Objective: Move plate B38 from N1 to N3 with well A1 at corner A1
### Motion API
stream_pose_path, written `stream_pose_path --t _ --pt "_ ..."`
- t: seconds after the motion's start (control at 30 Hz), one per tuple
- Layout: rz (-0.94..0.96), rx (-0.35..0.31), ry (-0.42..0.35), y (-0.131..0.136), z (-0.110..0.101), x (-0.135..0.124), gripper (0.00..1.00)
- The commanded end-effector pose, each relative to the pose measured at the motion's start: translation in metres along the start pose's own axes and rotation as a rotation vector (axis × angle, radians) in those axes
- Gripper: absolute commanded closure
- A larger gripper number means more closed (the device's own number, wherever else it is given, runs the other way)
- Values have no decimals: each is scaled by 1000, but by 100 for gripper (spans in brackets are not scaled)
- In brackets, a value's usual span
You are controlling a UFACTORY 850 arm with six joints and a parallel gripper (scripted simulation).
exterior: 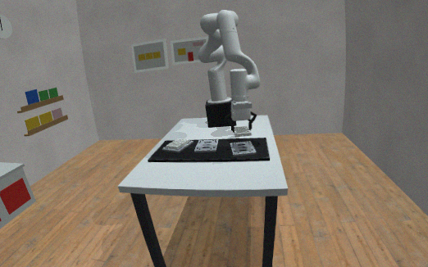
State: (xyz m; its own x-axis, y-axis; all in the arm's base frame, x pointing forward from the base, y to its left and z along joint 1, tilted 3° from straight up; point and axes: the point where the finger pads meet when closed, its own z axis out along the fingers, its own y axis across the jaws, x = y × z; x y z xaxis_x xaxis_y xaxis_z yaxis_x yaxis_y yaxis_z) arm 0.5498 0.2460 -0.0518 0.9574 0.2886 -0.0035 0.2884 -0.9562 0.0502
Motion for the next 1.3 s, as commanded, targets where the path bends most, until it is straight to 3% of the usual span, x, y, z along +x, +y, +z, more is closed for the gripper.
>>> stream_pose_path --t 0.0,0.53,0.67,1.27 --pt "0 0 2 0 -9 1 100" --pt "0 0 2 0 -15 1 100" --pt "133 1 2 18 -15 -7 100" --pt "135 0 2 91 -15 -40 100"
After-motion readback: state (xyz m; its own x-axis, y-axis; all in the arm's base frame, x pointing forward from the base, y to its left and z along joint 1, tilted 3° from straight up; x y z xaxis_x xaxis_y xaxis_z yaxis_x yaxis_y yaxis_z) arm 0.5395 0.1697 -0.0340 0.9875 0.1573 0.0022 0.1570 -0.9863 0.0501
